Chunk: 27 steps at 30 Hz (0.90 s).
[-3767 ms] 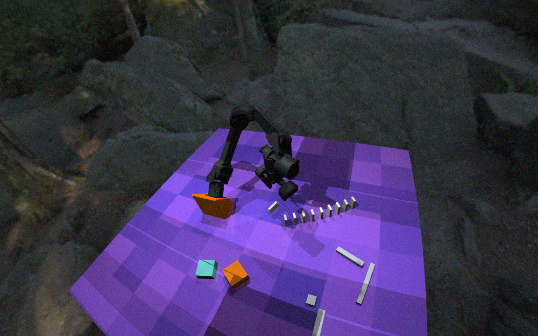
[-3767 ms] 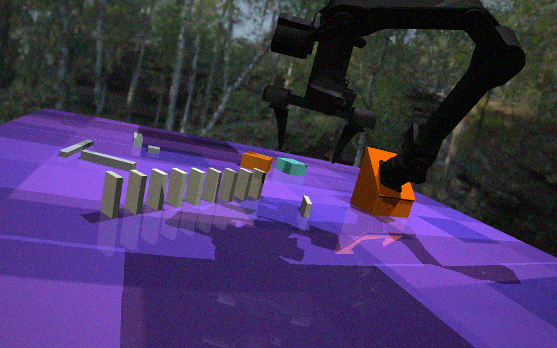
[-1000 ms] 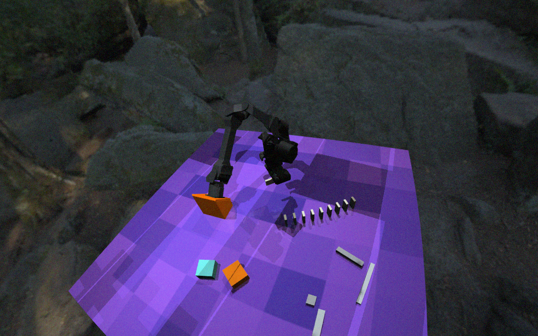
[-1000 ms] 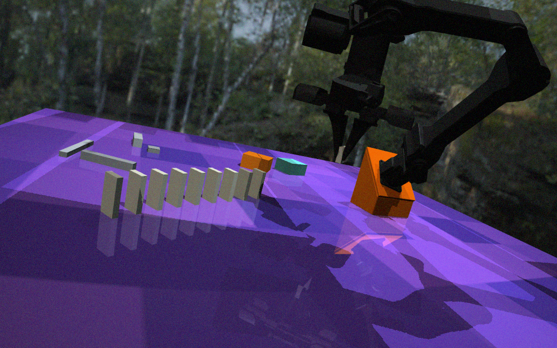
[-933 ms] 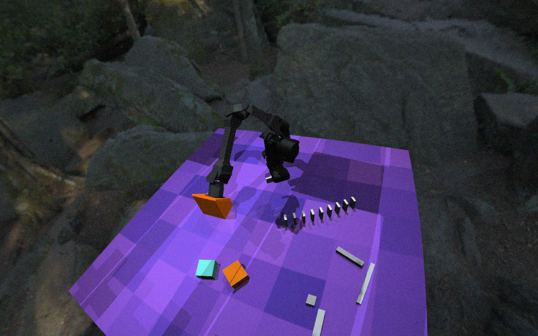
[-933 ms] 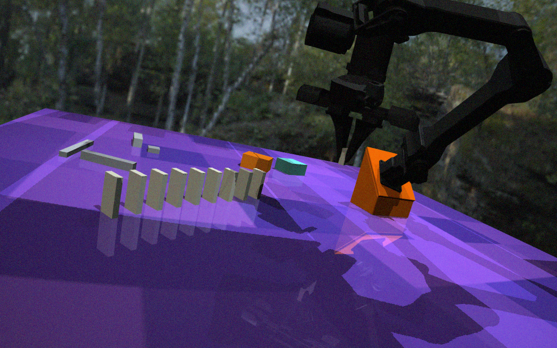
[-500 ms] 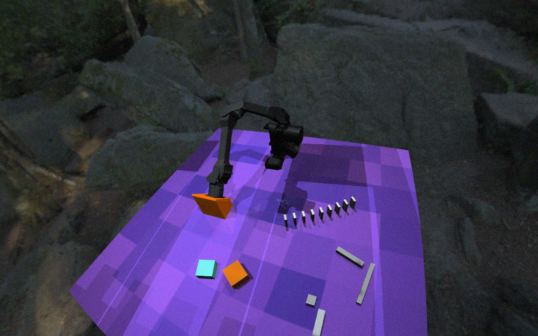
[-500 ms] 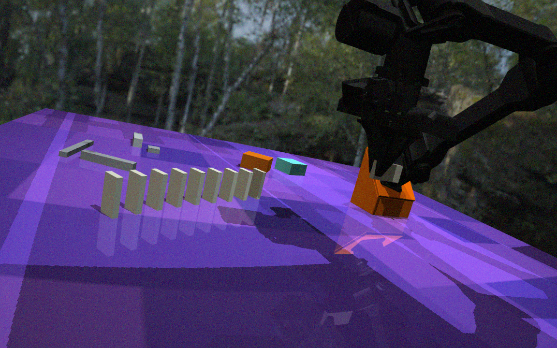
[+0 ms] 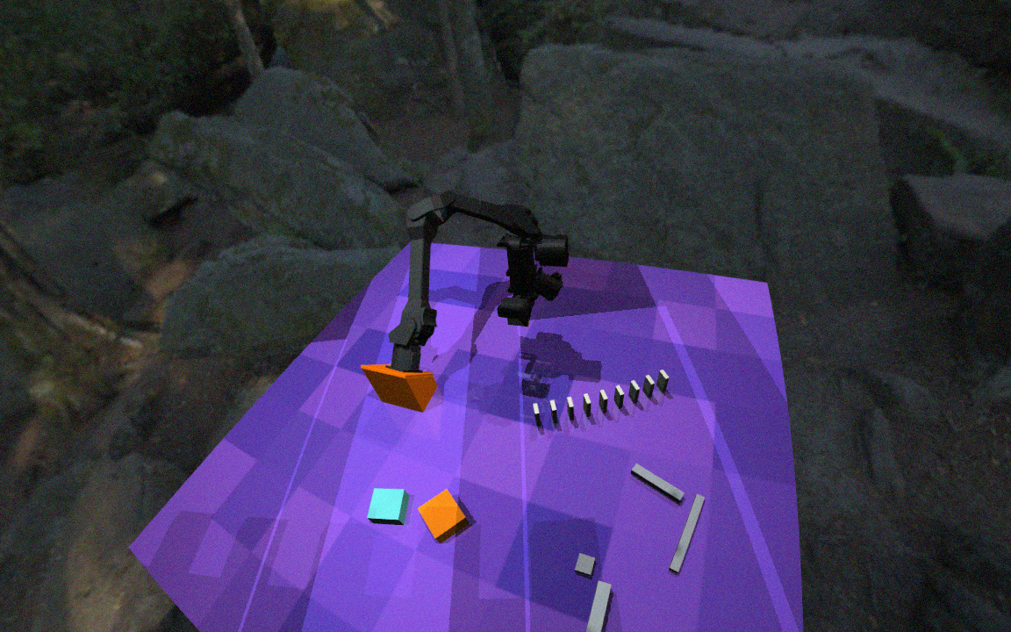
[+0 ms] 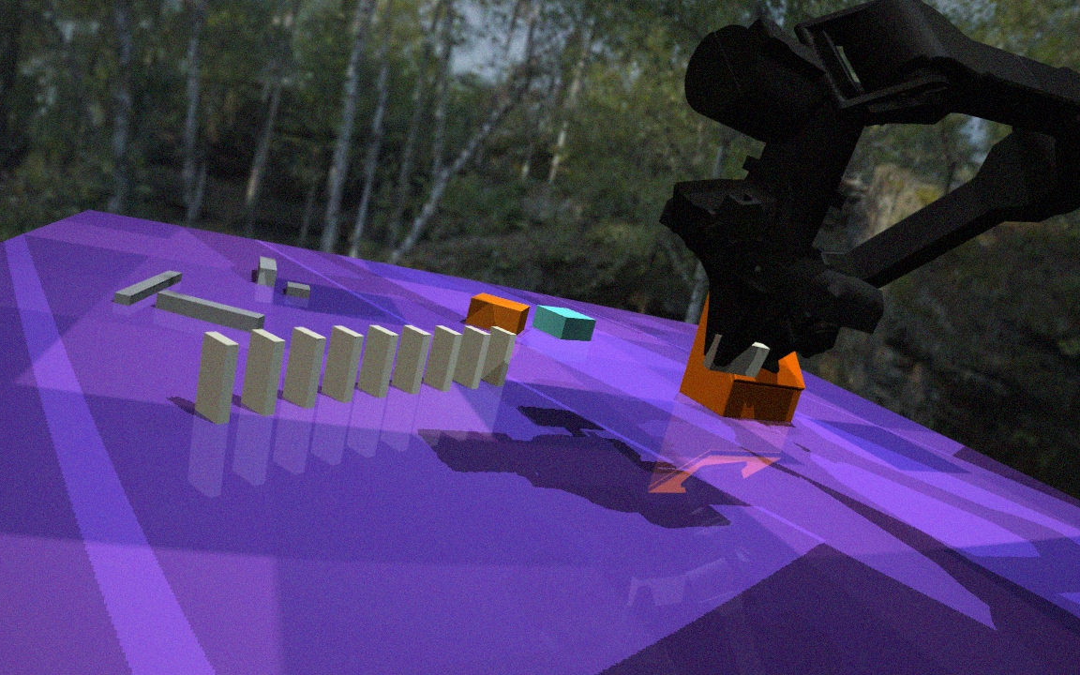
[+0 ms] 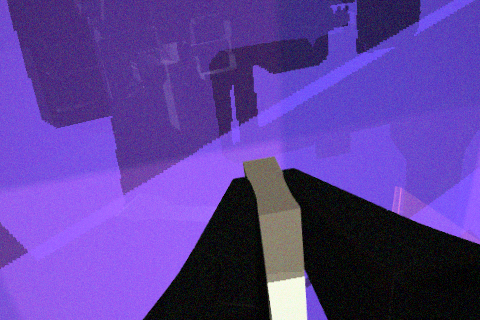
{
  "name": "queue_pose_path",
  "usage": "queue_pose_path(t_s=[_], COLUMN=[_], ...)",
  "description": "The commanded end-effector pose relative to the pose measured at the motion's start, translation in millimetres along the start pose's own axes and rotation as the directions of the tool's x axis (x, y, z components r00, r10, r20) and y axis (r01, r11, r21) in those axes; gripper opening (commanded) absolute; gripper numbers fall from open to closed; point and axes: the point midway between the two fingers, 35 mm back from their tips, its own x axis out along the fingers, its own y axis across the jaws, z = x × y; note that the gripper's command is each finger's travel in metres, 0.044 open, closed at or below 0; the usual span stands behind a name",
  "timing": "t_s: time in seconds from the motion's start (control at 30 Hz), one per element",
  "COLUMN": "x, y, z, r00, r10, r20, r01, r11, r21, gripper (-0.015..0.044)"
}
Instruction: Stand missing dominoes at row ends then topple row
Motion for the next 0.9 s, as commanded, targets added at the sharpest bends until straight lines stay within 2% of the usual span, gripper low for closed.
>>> queue_pose_path(t_s=[0.0, 0.43, 0.87], x=[9.4, 38.2, 50.2], y=[-5.6, -16.7, -10.1], z=[-0.7, 9.3, 22.0], r00=[0.997, 0.926, 0.779], r10=[-0.075, -0.293, -0.354], r20=[0.032, 0.239, 0.517], r01=[0.076, 0.324, 0.455], r11=[0.997, 0.94, 0.887], r21=[-0.028, -0.103, -0.078], gripper=[0.0024, 0.0024, 0.0024])
